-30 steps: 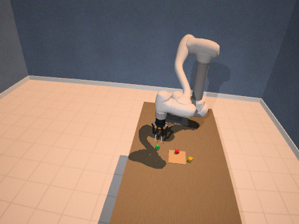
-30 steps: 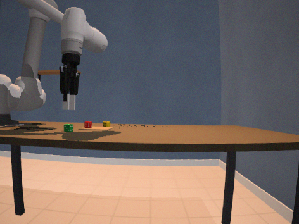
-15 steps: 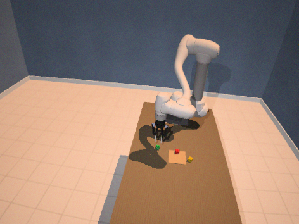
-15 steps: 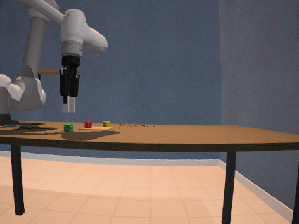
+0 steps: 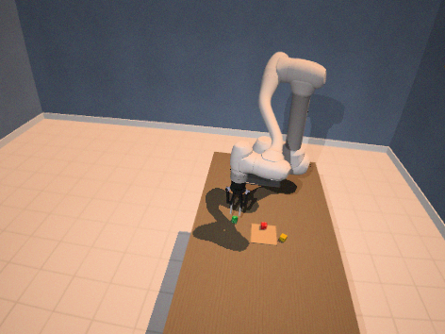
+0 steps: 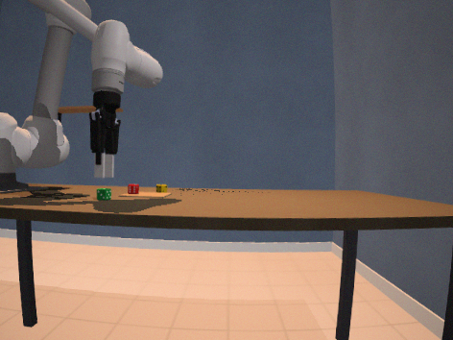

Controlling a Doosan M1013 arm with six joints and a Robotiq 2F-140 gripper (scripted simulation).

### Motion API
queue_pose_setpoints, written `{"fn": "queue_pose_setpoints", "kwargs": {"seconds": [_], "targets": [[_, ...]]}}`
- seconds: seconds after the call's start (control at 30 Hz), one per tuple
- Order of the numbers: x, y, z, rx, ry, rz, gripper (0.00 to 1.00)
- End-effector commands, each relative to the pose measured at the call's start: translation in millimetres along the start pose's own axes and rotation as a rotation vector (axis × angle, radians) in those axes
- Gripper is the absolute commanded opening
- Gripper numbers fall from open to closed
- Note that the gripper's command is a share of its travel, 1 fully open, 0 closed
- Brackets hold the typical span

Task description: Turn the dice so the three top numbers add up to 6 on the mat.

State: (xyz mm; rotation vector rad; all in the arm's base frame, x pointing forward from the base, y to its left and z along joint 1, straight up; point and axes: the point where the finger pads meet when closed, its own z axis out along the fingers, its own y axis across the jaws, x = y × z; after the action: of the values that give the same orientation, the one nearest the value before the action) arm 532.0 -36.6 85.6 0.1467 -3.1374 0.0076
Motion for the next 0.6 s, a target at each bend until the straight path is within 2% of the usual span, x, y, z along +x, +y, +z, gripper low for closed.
{"fn": "queue_pose_setpoints", "kwargs": {"seconds": [0.0,0.57], "targets": [[0.0,0.0,5.2,0.000,0.000,0.000,0.28],[-0.1,-0.2,20.7,0.000,0.000,0.000,0.28]]}}
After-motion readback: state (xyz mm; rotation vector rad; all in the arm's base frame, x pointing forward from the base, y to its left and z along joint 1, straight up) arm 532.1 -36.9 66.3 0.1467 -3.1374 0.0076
